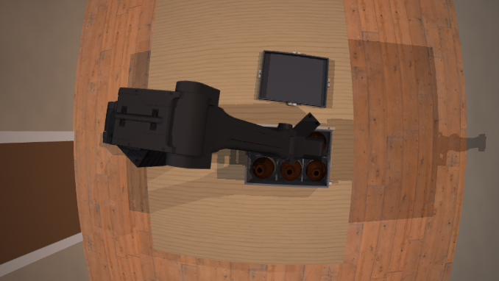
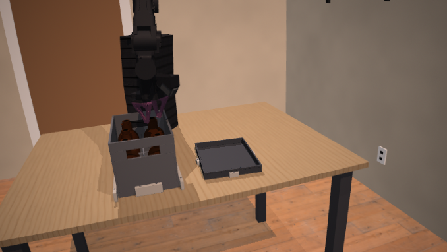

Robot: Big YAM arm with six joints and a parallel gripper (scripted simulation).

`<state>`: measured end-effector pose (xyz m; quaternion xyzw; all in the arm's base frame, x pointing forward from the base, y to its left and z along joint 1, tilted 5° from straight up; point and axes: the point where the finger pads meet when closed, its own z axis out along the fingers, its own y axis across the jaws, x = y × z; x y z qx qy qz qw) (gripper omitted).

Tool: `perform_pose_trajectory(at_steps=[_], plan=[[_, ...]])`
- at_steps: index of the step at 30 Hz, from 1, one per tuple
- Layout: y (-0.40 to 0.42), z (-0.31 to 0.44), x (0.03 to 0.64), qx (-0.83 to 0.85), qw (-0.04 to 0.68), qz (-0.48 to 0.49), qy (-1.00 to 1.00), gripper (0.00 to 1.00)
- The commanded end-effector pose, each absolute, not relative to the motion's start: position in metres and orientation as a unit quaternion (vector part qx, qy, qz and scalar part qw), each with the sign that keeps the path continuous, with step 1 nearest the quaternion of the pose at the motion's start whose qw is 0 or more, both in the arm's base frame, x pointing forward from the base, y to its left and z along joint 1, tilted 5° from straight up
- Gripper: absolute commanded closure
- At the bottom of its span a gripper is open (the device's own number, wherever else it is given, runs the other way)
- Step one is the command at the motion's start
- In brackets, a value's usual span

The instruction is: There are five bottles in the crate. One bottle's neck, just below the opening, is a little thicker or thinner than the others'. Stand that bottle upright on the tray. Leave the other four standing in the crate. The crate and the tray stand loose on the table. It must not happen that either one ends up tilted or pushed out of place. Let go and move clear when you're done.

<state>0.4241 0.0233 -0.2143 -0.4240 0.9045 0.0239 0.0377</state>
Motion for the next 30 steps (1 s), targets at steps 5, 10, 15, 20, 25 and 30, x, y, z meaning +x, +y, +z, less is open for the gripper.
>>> perform_pose_trajectory(at_steps=[5, 10, 15, 20, 25, 30], plan=[[0.0297, -0.2074, 0.4264, -0.428, 0.046, 0.019, 0.902, 0.39], [0.0298, -0.2063, 0.4301, -0.428, 0.05, 0.018, 0.902, 0.39], [0.0298, -0.2062, 0.4305, -0.428, 0.05, 0.018, 0.902, 0.39], [0.0298, -0.2062, 0.4305, -0.428, 0.05, 0.018, 0.902, 0.39], [0.0298, -0.2062, 0.4305, -0.428, 0.05, 0.018, 0.902, 0.39], [0.0298, -0.2062, 0.4305, -0.428, 0.05, 0.018, 0.902, 0.39]])
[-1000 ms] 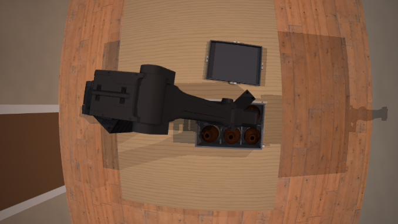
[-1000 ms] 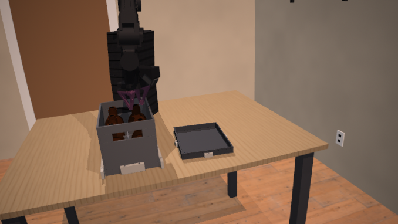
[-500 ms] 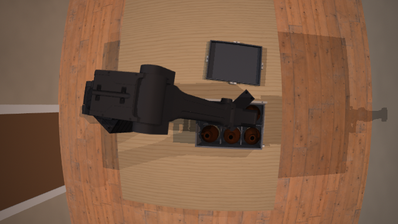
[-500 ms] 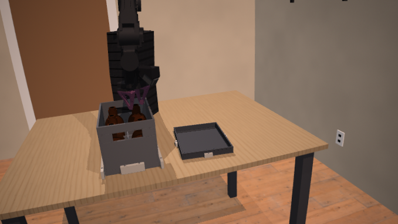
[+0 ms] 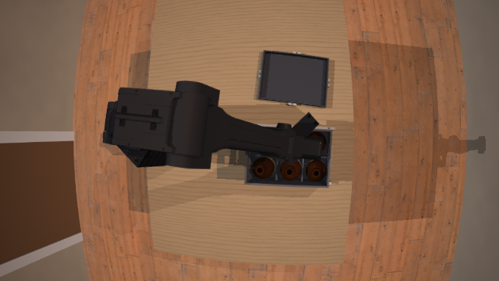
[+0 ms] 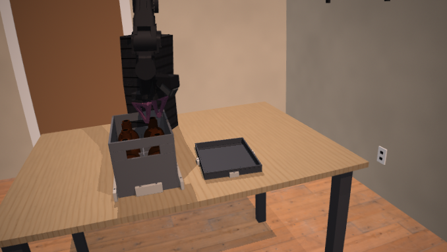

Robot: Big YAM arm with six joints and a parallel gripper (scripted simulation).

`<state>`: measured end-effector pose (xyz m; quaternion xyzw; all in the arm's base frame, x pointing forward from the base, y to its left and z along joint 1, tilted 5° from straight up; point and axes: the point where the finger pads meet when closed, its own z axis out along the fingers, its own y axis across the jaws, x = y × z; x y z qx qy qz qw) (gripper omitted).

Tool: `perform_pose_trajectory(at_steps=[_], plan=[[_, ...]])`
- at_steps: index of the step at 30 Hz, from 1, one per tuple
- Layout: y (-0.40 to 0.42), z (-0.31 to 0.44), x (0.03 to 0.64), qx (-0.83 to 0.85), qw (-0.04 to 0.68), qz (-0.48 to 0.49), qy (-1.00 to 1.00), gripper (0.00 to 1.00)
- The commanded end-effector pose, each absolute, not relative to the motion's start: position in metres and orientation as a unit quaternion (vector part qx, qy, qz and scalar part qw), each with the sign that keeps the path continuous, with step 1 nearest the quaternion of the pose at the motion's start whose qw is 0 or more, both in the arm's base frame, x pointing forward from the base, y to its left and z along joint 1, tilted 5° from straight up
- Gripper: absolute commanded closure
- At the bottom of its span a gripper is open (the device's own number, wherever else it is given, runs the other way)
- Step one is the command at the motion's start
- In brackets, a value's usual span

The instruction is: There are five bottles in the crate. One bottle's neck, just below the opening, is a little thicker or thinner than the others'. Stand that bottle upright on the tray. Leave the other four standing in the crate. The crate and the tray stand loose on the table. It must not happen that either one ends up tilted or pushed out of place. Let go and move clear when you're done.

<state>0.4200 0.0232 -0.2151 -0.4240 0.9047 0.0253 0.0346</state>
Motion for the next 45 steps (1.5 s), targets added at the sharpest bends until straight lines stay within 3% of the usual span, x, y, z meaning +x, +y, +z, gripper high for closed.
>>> perform_pose_trajectory(at_steps=[1, 45], plan=[[0.03, -0.206, 0.43, -0.428, 0.05, 0.018, 0.902, 0.39], [0.031, -0.233, 0.427, -0.426, 0.041, 0.022, 0.904, 0.39]])
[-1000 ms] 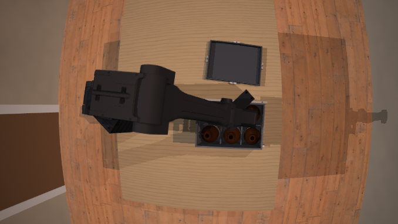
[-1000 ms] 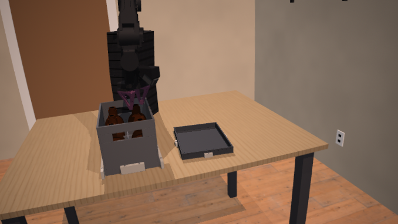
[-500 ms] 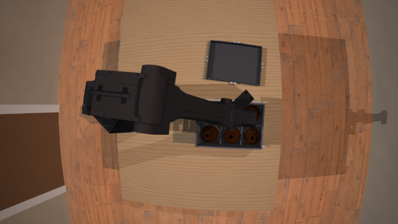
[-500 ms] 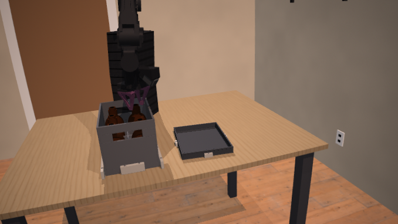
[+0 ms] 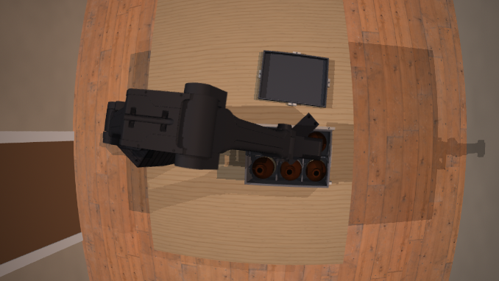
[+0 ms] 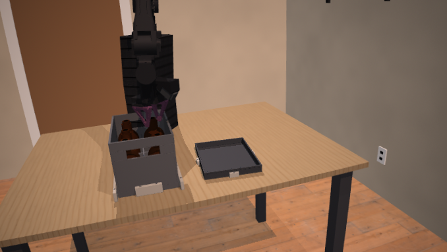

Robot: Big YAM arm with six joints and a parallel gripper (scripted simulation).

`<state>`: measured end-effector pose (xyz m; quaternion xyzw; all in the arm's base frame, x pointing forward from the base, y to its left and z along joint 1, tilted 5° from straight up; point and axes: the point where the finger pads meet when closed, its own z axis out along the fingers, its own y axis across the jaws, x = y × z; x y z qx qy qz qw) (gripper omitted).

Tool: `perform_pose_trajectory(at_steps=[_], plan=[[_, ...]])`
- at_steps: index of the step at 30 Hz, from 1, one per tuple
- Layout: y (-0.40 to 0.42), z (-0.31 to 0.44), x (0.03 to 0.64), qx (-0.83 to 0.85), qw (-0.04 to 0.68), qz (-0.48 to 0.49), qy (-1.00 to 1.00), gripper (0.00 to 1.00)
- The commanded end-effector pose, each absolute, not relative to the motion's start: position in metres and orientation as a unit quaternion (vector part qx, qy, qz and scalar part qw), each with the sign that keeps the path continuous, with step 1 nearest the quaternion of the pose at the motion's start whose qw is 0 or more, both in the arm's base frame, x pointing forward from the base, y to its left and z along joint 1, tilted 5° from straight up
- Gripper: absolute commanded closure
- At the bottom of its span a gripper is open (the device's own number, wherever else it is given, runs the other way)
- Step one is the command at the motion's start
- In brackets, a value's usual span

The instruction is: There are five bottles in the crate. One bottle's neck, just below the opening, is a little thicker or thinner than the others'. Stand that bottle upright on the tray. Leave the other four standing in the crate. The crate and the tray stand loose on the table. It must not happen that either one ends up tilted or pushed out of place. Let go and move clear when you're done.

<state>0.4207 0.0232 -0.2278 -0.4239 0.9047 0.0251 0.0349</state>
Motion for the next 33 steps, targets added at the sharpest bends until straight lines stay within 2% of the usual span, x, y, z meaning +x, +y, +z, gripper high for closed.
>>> perform_pose_trajectory(at_steps=[1, 33], plan=[[0.031, -0.234, 0.428, -0.426, 0.042, 0.021, 0.904, 0.39], [0.033, -0.249, 0.437, -0.426, 0.051, 0.018, 0.903, 0.39]])
